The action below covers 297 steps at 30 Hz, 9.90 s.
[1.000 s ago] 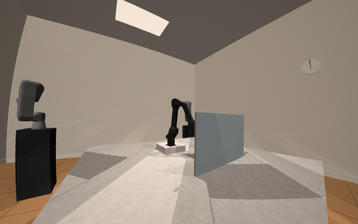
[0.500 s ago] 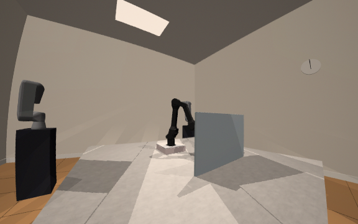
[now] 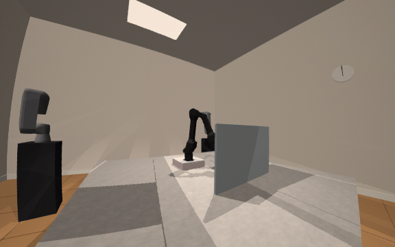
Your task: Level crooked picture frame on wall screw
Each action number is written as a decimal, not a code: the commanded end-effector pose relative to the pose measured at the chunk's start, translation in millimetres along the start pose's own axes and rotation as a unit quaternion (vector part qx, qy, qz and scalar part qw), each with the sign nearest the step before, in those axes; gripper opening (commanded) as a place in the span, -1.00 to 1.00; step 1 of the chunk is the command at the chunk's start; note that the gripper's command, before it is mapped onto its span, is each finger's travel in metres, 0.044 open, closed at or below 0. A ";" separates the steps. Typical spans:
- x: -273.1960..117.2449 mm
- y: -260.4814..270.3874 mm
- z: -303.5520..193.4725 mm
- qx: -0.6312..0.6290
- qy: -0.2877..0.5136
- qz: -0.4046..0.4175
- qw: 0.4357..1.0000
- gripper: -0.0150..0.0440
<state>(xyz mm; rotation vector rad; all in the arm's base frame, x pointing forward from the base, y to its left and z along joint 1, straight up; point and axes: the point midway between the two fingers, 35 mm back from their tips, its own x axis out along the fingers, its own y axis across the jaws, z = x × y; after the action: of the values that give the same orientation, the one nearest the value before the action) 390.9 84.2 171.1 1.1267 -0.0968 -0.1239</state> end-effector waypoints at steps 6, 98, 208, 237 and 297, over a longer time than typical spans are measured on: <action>0.1 0.5 -0.3 -0.001 0.001 0.001 1.000 -0.49; 0.0 10.1 0.1 -0.001 0.001 0.001 1.000 -0.49; 0.2 1.5 7.3 -0.001 -0.001 -0.002 1.000 -0.49; 0.4 0.4 8.0 0.054 0.000 -0.002 0.999 -0.49; 0.7 0.7 9.0 0.214 0.000 -0.002 0.977 -0.49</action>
<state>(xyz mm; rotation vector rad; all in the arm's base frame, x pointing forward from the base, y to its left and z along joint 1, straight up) 390.4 76.6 175.8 1.5299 -0.1243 -0.1108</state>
